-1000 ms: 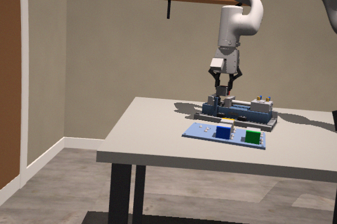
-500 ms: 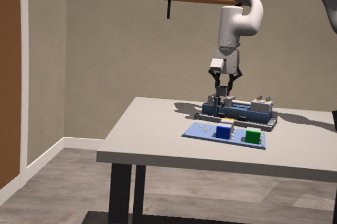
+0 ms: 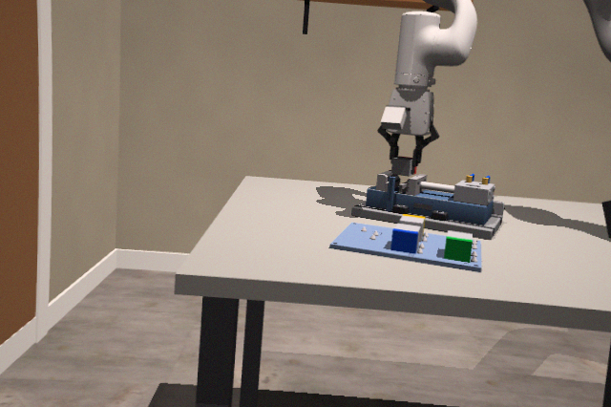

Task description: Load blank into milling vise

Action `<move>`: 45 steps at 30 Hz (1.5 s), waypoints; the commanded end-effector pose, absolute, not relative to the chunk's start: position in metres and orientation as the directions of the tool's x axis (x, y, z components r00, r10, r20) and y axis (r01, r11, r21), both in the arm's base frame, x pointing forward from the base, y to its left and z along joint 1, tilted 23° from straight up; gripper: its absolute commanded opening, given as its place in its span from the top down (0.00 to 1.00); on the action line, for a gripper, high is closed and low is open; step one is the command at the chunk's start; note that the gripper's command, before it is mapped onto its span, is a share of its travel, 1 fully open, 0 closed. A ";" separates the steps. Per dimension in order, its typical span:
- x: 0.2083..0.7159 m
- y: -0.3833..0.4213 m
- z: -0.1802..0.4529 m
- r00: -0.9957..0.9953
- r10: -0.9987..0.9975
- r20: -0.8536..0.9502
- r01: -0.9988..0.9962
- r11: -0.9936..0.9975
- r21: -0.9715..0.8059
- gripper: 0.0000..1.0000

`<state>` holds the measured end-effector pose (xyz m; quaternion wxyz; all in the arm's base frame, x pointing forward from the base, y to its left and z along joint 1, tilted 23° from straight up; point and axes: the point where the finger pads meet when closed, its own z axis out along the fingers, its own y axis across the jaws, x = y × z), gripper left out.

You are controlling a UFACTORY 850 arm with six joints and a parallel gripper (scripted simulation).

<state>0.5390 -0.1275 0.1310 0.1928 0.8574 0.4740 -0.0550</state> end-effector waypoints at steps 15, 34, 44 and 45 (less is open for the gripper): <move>0.540 -0.128 0.130 0.545 0.792 -0.276 0.834 -0.476 0.280 1.00; 0.540 -0.128 0.129 0.545 0.792 -0.276 0.834 -0.476 0.280 1.00; 0.540 -0.129 0.128 0.545 0.792 -0.276 0.834 -0.476 0.280 1.00; 0.540 -0.129 0.128 0.545 0.792 -0.276 0.834 -0.476 0.280 1.00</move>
